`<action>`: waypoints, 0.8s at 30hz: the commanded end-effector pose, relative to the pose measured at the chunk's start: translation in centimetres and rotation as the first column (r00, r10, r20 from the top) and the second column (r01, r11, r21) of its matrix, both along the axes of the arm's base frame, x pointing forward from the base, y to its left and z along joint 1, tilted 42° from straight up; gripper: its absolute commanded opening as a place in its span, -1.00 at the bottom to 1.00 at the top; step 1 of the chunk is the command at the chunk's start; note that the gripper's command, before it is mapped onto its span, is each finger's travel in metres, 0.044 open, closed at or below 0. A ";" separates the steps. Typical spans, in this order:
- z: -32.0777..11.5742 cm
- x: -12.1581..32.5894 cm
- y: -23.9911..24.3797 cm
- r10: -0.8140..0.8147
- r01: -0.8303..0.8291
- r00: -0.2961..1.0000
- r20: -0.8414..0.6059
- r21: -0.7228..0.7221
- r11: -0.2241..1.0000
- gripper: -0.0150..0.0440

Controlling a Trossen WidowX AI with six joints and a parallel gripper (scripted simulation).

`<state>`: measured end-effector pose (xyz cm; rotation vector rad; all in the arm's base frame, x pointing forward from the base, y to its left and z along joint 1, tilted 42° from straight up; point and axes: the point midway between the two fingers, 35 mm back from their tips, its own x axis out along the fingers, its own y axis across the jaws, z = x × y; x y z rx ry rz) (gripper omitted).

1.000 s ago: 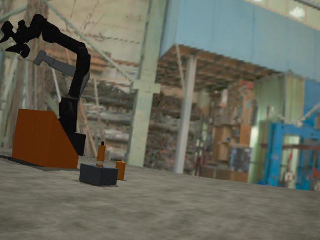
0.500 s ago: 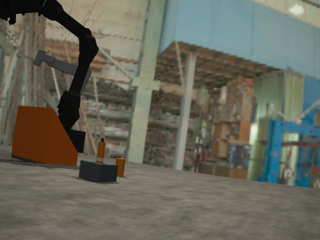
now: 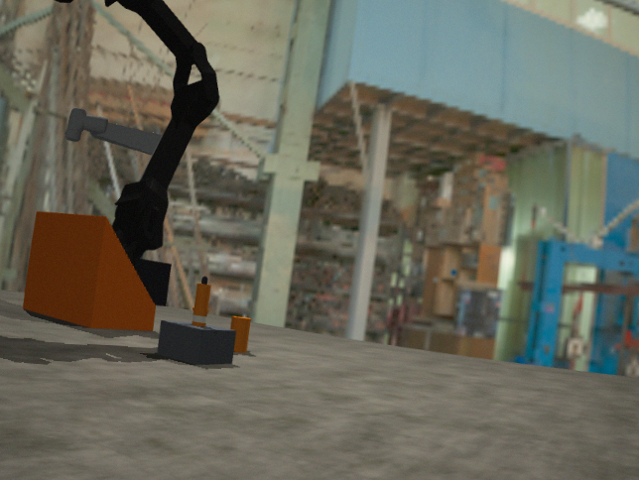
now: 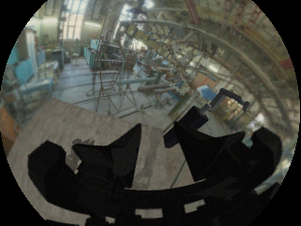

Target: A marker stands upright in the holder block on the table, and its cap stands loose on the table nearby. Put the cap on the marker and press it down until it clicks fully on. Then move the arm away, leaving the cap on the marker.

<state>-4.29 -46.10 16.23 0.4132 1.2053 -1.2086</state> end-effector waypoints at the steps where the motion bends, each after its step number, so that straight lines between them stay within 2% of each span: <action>1: -2.0 6.1 1.9 0.216 -0.218 0.976 0.031 0.088 0.972 0.31; 7: -4.6 15.4 6.7 0.540 -0.551 0.834 0.111 0.193 0.812 0.31; 13: -6.7 22.8 13.6 0.778 -0.805 0.588 0.221 0.258 0.534 0.31; 18: -7.8 27.4 21.1 0.876 -0.925 0.345 0.336 0.279 0.257 0.31; 24: -8.7 30.1 30.7 0.884 -0.959 0.035 0.465 0.265 -0.101 0.31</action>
